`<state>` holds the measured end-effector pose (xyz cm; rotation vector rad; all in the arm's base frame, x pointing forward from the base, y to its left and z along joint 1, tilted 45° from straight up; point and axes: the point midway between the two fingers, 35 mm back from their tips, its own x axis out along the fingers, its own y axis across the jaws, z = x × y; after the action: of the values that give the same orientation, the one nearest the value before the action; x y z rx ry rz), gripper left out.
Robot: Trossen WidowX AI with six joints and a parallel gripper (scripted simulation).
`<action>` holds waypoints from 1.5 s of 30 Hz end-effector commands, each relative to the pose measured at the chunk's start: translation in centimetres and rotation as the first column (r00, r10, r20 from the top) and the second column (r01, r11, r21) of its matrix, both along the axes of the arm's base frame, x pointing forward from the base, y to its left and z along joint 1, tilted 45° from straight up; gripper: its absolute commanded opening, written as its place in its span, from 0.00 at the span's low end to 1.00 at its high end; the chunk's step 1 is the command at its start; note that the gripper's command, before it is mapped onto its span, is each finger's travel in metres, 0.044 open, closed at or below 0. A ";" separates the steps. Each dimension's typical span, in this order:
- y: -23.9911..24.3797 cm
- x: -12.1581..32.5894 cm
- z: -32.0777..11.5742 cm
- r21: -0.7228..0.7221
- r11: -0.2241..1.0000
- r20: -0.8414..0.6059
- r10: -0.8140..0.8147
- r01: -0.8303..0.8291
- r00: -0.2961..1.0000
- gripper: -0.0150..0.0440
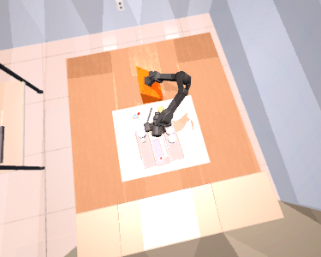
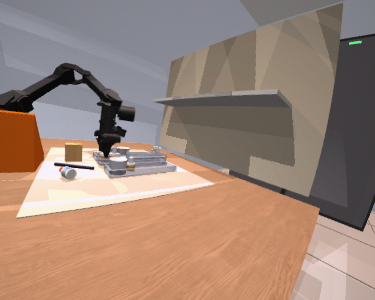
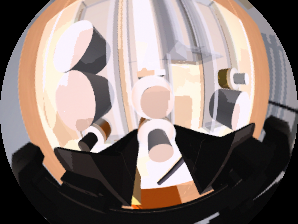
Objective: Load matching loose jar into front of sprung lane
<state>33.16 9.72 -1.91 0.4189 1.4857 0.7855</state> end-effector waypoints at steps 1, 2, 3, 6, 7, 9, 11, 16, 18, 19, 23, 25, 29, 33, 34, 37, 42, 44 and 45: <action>0.2 0.1 0.1 0.011 1.000 0.010 0.001 -0.001 1.000 0.25; 0.2 0.1 0.1 0.011 1.000 0.010 0.001 -0.001 1.000 0.25; 0.2 0.1 0.1 0.011 1.000 0.010 0.001 -0.001 1.000 0.25; 0.2 0.0 0.1 0.011 1.000 0.009 0.001 -0.001 1.000 0.25; 0.2 0.0 0.1 0.011 1.000 0.009 0.001 -0.001 1.000 0.25; 0.2 0.0 0.1 0.011 1.000 0.009 0.001 -0.001 1.000 0.25; 0.2 -0.1 0.1 0.011 1.000 0.009 0.001 -0.001 1.000 0.25; 0.1 -0.1 0.1 0.011 1.000 0.009 0.001 -0.001 1.000 0.25; 0.0 -0.2 0.0 0.011 1.000 0.009 0.001 -0.001 1.000 0.25; -0.1 -0.3 0.0 0.011 1.000 0.009 0.001 -0.001 1.000 0.25; -0.1 -0.3 -0.1 0.011 1.000 0.009 0.001 -0.001 1.000 0.25; -0.1 -0.3 -0.1 0.011 1.000 0.009 0.001 -0.001 1.000 0.25; -0.1 -0.3 -0.1 0.011 1.000 0.009 0.001 -0.001 1.000 0.25; -0.1 -0.3 -0.1 0.011 1.000 0.009 0.001 -0.001 1.000 0.30; -0.1 -0.3 -0.1 0.011 1.000 0.009 0.001 -0.001 1.000 0.34; -0.1 -0.3 -0.1 0.011 1.000 0.009 0.001 -0.001 1.000 0.48; -0.1 -0.3 -0.1 0.011 1.000 0.009 0.001 -0.001 1.000 0.70; -0.1 -0.3 -0.1 0.011 1.000 0.009 0.001 -0.001 1.000 0.73; -0.1 -0.3 -0.1 0.011 1.000 0.009 0.001 -0.001 1.000 0.73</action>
<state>32.89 9.63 -2.00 0.4255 1.4751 0.7906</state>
